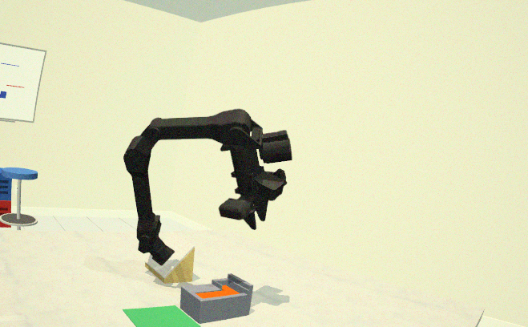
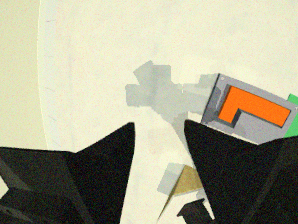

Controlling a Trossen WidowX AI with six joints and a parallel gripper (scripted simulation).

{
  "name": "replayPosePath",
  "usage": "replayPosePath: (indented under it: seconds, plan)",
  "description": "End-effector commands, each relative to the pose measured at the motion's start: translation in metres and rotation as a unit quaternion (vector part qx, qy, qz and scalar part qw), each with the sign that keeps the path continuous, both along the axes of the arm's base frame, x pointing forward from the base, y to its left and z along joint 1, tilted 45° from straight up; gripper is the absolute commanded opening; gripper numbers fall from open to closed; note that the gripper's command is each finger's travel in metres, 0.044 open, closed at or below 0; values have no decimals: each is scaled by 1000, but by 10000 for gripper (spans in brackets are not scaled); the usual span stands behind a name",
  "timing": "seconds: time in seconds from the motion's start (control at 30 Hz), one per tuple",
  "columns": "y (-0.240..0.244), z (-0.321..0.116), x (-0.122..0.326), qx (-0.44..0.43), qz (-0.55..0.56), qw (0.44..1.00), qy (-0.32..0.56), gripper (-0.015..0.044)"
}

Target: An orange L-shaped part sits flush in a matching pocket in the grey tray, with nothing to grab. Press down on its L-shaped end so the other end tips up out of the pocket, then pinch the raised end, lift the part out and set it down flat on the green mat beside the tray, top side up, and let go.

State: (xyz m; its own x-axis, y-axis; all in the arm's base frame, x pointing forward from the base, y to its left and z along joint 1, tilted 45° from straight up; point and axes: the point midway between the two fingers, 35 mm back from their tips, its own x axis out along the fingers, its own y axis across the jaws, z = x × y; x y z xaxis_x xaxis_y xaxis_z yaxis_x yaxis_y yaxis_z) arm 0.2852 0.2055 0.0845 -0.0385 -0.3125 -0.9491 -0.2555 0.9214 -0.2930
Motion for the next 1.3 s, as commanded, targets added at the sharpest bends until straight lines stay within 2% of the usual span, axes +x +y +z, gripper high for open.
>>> replayPosePath:
  seconds: [0.0,0.07,0.37,0.63,1.27]
  plan:
    - [-66,-37,4,-196,-99,973,-75,180]
    - [-77,-41,4,-227,-110,963,-93,180]
    - [-78,-42,5,-227,-110,963,-93,180]
    - [-127,-92,5,-228,-110,963,-94,180]
    - [-142,-107,6,-228,-110,963,-94,180]
